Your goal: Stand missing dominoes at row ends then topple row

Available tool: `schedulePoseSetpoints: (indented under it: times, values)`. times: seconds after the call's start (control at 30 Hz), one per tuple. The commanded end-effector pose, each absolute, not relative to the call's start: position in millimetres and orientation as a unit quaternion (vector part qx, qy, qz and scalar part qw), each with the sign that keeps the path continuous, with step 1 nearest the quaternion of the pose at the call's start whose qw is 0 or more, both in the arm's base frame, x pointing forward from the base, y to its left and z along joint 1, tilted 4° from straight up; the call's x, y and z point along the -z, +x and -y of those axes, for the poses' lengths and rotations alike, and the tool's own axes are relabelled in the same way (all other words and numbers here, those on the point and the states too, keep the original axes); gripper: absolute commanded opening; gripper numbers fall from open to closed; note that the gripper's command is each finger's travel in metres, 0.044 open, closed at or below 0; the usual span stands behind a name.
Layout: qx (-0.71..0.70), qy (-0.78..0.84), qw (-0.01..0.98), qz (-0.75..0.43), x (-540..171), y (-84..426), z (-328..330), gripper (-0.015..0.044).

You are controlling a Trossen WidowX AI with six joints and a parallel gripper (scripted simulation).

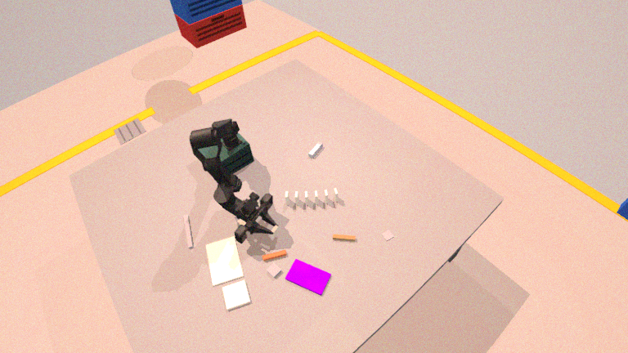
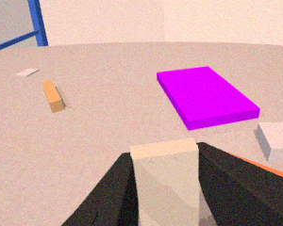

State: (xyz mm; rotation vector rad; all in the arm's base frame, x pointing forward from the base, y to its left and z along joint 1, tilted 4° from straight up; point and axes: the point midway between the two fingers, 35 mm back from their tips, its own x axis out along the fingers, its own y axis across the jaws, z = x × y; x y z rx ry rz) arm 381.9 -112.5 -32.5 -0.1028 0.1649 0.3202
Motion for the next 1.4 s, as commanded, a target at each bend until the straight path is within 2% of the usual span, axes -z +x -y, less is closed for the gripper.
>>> schedulePoseSetpoints:
  times: [0.0, 0.33, 0.77, 0.9, 1.07, 1.37]
  values:
    - [-0.162, -0.054, 0.982, -0.083, 42, 381, 112, 0.0107]
    - [-0.162, -0.054, 0.982, -0.083, 42, 381, 112, 0.0107]
    - [-0.162, -0.054, 0.982, -0.083, 42, 381, 112, 0.044]
    - [-0.162, -0.054, 0.982, -0.083, 35, 382, 112, 0.044]
    - [-0.161, -0.052, 0.982, -0.084, -6, 382, 110, 0.044]
    - [-0.145, -0.046, 0.982, -0.113, -2, 398, 119, 0.044]
